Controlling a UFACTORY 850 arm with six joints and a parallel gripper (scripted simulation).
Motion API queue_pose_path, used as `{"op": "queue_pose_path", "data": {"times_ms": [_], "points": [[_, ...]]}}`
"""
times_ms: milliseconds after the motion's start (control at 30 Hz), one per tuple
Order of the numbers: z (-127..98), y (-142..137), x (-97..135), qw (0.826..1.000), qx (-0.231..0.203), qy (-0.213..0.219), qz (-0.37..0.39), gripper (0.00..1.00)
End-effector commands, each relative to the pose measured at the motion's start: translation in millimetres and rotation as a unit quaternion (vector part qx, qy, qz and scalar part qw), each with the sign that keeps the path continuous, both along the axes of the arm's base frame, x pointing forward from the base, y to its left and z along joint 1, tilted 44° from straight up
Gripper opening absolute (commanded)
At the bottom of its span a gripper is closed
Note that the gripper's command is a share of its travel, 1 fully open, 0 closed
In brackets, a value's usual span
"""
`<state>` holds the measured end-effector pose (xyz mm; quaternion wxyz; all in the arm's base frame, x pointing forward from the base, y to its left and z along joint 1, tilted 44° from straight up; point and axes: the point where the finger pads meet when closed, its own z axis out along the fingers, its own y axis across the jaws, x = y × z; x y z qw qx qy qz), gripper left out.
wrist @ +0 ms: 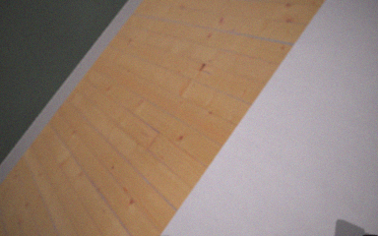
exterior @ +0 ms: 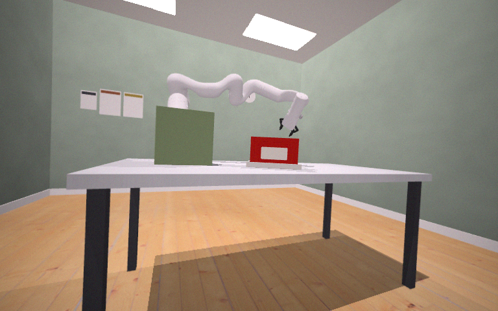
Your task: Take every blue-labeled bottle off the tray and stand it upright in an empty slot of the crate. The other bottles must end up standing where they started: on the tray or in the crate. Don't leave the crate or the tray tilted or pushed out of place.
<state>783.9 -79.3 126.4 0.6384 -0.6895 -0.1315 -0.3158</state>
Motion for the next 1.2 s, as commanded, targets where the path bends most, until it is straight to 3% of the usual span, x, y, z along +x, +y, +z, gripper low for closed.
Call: {"op": "queue_pose_path", "data": {"times_ms": [0, 700, 1033, 1100, 1167], "points": [[1.5, -1.1, 0.4, 1.0, 0.0, -0.001, -0.001, 1.0], [-3.4, -4.2, -1.2, 1.0, -0.011, -0.009, -0.004, 1.0], [-62.0, -41.8, -33.4, 0.984, -0.142, -0.107, -0.016, 1.0], [-62.0, -41.8, -33.4, 0.984, -0.142, -0.107, -0.016, 1.0], [-81.6, -54.8, -49.7, 0.972, -0.188, -0.142, -0.009, 1.0]]}}
